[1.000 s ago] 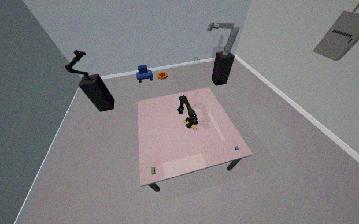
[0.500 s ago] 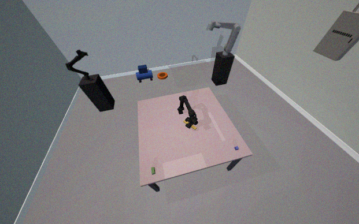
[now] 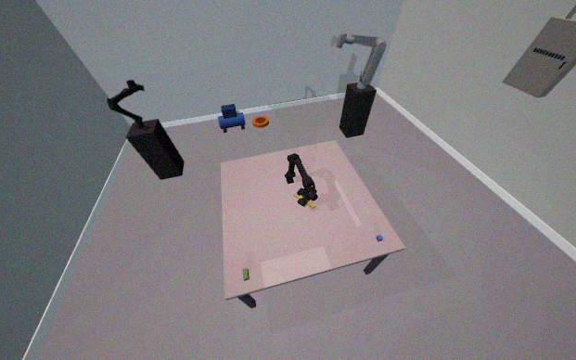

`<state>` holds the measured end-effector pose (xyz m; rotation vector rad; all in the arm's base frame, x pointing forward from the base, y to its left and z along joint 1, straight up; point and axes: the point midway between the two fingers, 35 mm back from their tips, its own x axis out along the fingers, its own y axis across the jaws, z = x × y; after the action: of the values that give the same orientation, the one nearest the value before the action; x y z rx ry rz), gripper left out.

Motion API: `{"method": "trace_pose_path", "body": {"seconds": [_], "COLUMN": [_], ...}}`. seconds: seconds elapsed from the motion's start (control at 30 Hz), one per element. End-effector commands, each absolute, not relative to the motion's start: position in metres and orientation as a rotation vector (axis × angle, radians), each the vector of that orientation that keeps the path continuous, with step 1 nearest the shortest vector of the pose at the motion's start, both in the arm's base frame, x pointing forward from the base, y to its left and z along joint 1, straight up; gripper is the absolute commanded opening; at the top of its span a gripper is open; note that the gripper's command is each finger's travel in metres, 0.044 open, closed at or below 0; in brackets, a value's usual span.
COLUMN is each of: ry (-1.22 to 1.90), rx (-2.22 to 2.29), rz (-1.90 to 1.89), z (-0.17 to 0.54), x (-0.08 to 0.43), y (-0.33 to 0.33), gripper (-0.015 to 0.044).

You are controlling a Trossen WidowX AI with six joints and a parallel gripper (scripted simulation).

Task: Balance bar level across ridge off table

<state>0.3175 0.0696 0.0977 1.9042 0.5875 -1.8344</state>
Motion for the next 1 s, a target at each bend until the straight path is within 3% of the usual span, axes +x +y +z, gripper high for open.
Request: {"method": "trace_pose_path", "body": {"seconds": [0.0, 0.3, 0.53, 0.97], "ry": [0.587, 0.587, 0.587, 0.587], "rx": [1.903, 1.903, 1.903, 1.903], "rz": [-1.835, -1.835, -1.835, -1.835], "z": [0.0975, 0.0975, 0.0975, 0.0975], "x": [0.3174, 0.3174, 0.3174, 0.3174], "y": [0.0695, 0.0695, 0.0695, 0.0695], "gripper": [0.0, 0.0, 0.0167, 0.0167]}}
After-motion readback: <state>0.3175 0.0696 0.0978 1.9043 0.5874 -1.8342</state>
